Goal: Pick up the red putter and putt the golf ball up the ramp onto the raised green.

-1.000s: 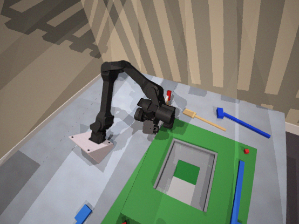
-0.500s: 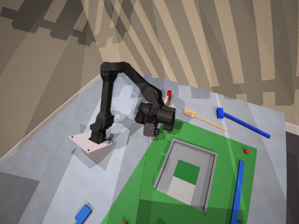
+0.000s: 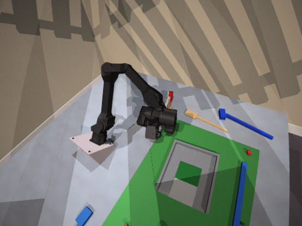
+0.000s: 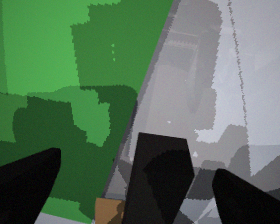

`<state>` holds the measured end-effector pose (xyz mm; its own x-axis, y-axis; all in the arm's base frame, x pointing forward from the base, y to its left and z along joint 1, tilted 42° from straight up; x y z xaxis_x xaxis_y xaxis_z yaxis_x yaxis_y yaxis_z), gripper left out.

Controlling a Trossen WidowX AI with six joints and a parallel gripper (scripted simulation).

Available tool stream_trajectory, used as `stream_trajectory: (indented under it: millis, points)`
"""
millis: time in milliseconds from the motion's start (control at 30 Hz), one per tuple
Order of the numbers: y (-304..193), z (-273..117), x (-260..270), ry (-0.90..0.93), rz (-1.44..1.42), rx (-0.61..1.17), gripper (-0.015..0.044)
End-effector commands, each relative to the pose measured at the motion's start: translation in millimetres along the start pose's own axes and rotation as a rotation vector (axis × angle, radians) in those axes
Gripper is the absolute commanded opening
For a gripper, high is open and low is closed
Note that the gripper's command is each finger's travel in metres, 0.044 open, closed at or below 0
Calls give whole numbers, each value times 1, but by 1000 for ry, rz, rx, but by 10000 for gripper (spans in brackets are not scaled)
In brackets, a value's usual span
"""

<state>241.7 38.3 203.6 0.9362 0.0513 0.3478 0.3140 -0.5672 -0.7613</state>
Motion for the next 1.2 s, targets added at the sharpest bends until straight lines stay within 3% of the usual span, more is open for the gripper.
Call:
stream_trajectory:
  millis: [0,300,667,1167]
  points:
    - [0,0,0,0,0,0,282]
    - [0,0,0,0,0,0,46]
    - [-1,-9,1,5,1,-7,0]
    - [-25,-88,1,48,14,-40,0]
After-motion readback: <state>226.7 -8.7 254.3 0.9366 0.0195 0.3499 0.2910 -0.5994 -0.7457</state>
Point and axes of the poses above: the point midway between the two fingers, 35 mm back from their tips, its own z axis out along the fingers, its own x axis across the jaws, y = z × x, the point moved 8 cm from there along -z, back along the fingers, and after that the axes turned 13 degrees about -z, right-handed, at the moved point
